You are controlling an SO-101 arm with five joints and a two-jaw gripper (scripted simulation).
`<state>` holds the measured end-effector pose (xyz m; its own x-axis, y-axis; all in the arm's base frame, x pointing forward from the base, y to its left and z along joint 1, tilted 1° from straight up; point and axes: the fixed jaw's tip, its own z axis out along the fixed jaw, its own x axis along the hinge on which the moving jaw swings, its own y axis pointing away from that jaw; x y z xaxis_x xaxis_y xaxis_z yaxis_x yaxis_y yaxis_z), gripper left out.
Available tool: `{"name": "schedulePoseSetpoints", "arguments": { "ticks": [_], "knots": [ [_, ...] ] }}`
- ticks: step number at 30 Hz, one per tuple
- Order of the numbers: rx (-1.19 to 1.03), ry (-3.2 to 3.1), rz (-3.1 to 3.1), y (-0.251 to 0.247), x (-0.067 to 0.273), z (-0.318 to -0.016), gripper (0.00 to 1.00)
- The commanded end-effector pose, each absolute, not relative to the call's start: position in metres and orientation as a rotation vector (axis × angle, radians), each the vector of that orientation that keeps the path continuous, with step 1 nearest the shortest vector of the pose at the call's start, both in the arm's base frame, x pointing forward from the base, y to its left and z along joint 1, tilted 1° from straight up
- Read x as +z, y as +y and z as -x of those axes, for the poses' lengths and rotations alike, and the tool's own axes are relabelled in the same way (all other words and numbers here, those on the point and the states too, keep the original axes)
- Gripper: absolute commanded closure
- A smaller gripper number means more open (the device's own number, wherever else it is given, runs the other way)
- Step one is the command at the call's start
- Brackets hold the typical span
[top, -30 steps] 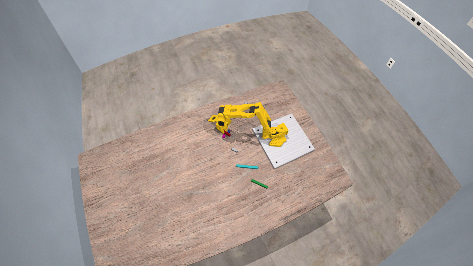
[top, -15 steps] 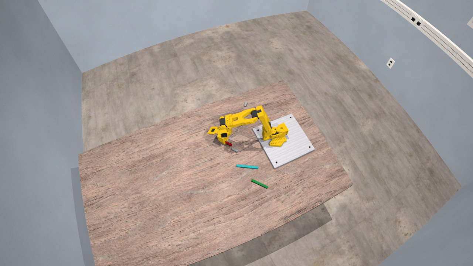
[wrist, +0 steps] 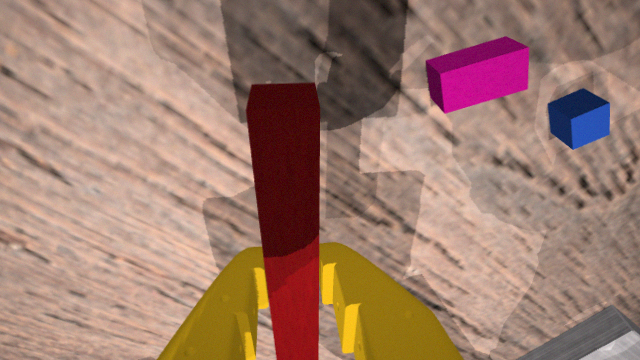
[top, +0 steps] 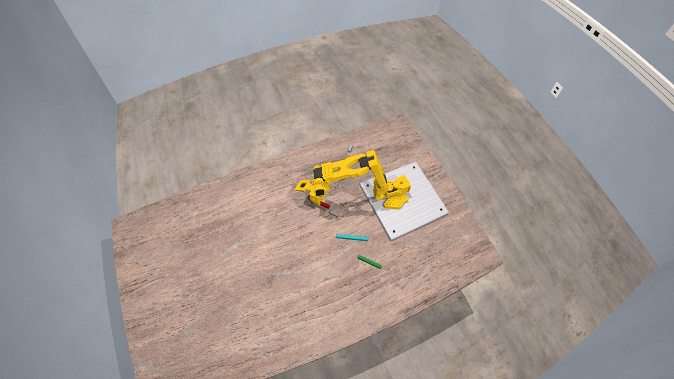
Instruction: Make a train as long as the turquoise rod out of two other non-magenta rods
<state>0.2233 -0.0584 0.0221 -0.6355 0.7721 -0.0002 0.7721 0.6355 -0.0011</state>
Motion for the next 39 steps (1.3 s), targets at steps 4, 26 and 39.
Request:
{"name": "schedulePoseSetpoints", "arguments": {
  "ticks": [4, 26, 39],
  "knots": [
    [-0.001, -2.845, 1.34, -0.056, 0.023, -0.223, 1.0],
    [-0.001, -2.845, 1.34, -0.057, 0.006, -0.223, 1.0],
    [0.007, -2.816, 1.327, -0.056, -0.004, -0.219, 1.0]
  ]
}}
